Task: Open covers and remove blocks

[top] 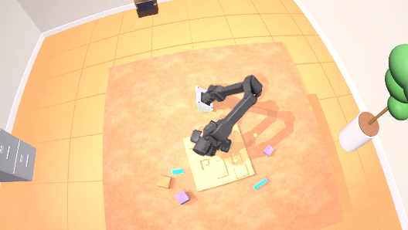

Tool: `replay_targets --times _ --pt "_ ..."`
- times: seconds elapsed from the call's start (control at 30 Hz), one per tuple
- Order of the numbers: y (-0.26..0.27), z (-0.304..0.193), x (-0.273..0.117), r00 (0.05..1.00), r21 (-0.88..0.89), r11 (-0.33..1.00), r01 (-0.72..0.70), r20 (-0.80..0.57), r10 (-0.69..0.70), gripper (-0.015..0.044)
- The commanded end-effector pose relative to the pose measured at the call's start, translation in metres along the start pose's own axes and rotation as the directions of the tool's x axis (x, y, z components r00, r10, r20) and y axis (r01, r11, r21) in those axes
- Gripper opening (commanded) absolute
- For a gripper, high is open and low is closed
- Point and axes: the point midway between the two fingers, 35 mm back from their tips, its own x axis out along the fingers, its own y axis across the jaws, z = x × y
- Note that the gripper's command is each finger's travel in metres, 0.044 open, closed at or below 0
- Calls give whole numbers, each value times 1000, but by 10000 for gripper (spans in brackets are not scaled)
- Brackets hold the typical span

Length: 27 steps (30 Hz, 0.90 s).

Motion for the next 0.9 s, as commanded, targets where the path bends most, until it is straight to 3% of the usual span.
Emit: replay_targets --times 0.0,0.23,0.87 --pt "1 2 -21 1000 46 999 7 13 -7 144" --pt "1 2 -33 1000 84 996 7 14 -8 144" --pt "2 2 1 1000 83 997 5 14 -6 144"
